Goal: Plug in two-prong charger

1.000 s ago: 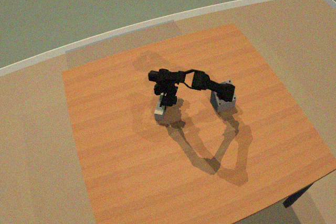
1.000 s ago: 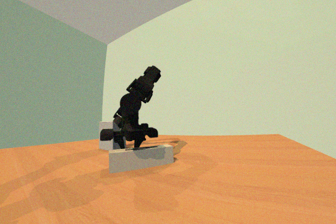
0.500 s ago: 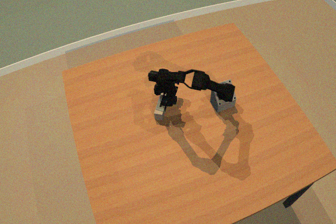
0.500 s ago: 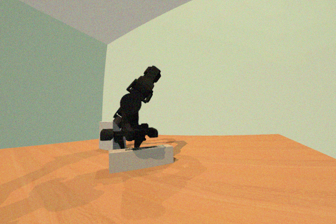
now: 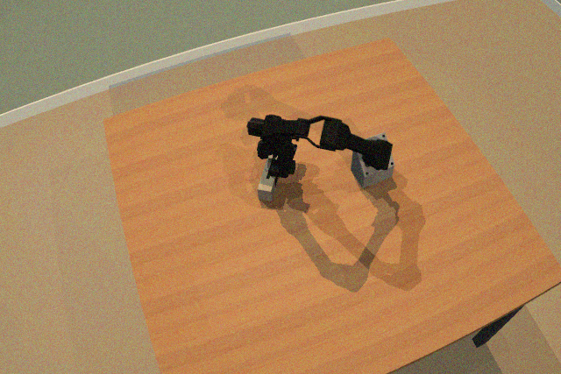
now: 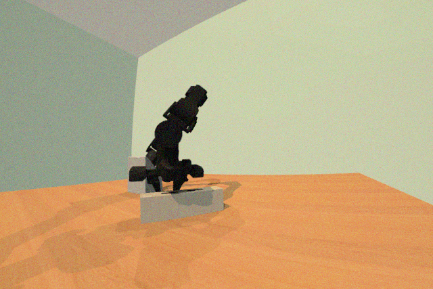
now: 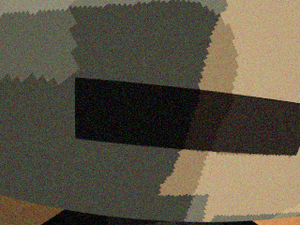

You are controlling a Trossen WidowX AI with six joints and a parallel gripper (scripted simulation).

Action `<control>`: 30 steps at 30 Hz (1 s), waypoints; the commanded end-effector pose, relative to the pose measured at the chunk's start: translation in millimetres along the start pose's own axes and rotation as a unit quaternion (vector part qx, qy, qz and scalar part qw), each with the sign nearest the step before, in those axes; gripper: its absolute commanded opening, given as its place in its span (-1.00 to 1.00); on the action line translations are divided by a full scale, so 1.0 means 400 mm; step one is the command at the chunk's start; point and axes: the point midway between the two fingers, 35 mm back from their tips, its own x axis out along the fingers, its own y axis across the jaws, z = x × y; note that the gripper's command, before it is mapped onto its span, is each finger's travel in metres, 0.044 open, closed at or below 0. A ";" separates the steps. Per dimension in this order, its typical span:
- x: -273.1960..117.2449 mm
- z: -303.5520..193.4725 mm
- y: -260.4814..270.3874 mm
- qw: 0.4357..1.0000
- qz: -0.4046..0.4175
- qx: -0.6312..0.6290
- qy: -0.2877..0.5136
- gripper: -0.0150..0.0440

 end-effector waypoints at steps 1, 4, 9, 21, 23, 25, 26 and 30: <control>0.000 0.001 0.000 1.000 0.000 -0.001 -0.001 -0.05; 0.000 0.001 0.000 1.000 0.000 -0.001 -0.001 0.22; 0.000 0.001 0.000 1.000 0.000 -0.001 -0.001 0.67; 0.000 -0.003 0.000 1.000 0.000 -0.002 -0.003 1.00; 0.000 -0.004 0.000 1.000 0.000 -0.002 -0.004 1.00; 0.001 -0.006 0.000 1.000 0.000 -0.002 -0.004 1.00; 0.001 -0.006 0.000 1.000 0.000 -0.002 -0.005 1.00; 0.001 -0.009 0.000 1.000 0.000 -0.003 -0.006 1.00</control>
